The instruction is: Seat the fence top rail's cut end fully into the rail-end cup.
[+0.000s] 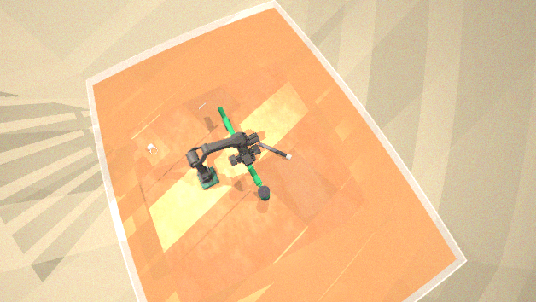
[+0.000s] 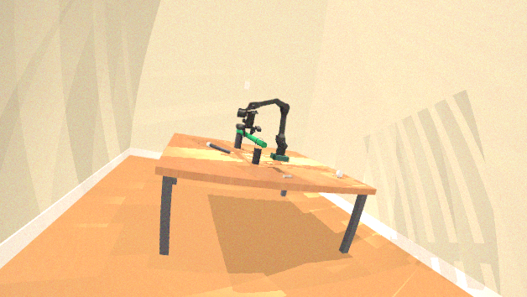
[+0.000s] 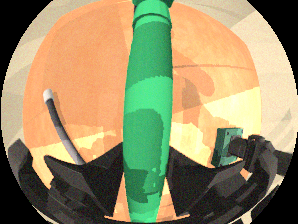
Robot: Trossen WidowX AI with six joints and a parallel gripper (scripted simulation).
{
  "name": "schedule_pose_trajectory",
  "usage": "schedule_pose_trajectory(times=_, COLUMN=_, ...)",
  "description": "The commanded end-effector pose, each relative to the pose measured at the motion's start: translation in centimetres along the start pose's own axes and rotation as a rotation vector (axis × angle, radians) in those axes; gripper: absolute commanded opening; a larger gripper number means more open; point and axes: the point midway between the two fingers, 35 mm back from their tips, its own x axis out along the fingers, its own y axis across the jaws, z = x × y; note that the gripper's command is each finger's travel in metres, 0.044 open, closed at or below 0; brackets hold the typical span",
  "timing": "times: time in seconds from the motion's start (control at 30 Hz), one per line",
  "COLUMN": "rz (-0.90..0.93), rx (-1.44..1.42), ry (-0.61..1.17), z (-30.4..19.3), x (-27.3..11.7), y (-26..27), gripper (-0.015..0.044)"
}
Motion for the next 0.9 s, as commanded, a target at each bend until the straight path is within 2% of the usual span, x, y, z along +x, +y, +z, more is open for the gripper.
schedule_pose_trajectory(times=0.0, rz=0.002, rx=0.000, ry=-0.002, z=0.3, x=0.0, y=0.0, gripper=0.0000)
schedule_pose_trajectory(times=0.87, rz=0.002, rx=0.000, ry=-0.003, z=1.8, x=0.1, y=0.2, gripper=0.0000)
